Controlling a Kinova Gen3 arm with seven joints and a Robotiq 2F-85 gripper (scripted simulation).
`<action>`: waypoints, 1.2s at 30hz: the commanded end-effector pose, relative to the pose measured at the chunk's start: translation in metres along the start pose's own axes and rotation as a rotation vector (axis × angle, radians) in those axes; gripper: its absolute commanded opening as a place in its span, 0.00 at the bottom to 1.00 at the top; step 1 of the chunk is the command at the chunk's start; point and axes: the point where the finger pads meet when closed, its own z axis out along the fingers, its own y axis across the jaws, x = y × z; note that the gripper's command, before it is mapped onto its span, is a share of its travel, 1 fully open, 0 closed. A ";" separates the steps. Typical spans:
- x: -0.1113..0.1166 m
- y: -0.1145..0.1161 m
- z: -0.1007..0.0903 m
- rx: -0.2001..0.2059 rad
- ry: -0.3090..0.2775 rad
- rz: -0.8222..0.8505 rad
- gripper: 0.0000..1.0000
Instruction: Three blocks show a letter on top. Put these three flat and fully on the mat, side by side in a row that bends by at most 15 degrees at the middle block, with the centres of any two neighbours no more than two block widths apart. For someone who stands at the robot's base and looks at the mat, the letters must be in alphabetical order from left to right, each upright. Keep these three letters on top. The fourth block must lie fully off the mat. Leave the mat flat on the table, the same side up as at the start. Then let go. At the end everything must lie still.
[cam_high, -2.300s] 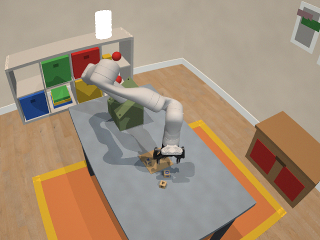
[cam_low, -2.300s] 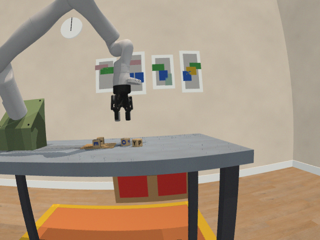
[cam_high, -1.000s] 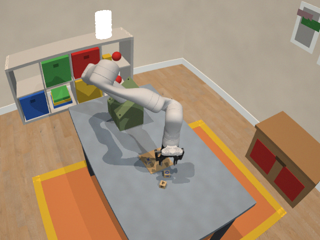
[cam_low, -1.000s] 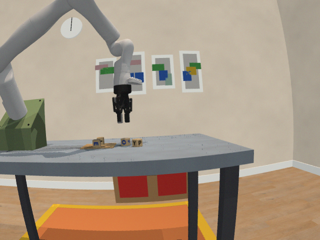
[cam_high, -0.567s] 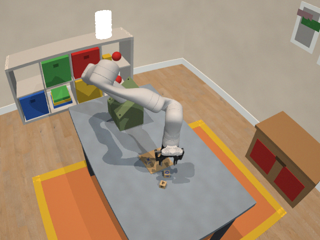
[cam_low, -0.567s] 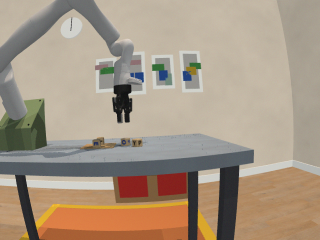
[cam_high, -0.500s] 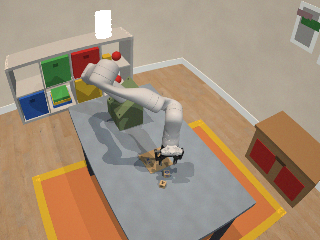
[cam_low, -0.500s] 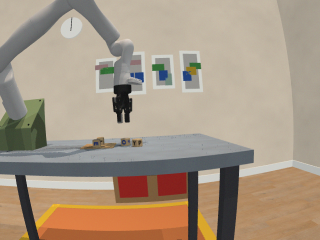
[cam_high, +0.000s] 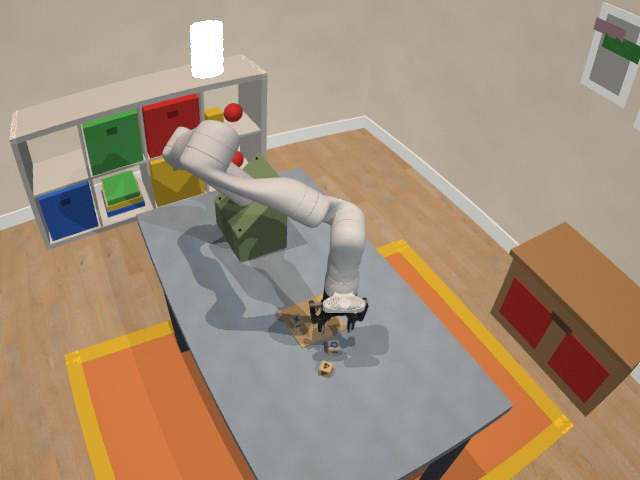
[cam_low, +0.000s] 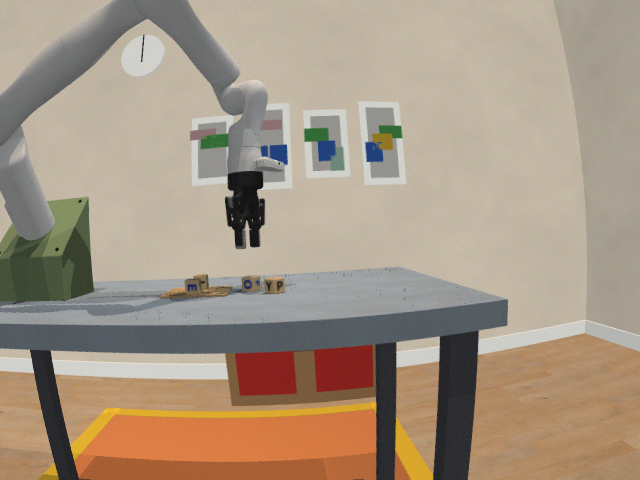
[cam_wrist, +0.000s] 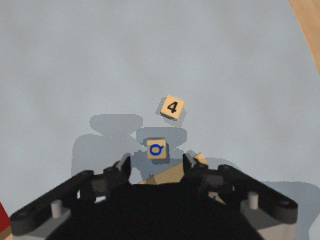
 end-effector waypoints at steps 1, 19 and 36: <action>0.000 0.000 0.002 0.000 0.000 0.000 0.67; 0.000 0.000 0.026 0.000 0.000 0.000 0.67; 0.001 -0.001 0.043 0.000 0.000 0.000 0.67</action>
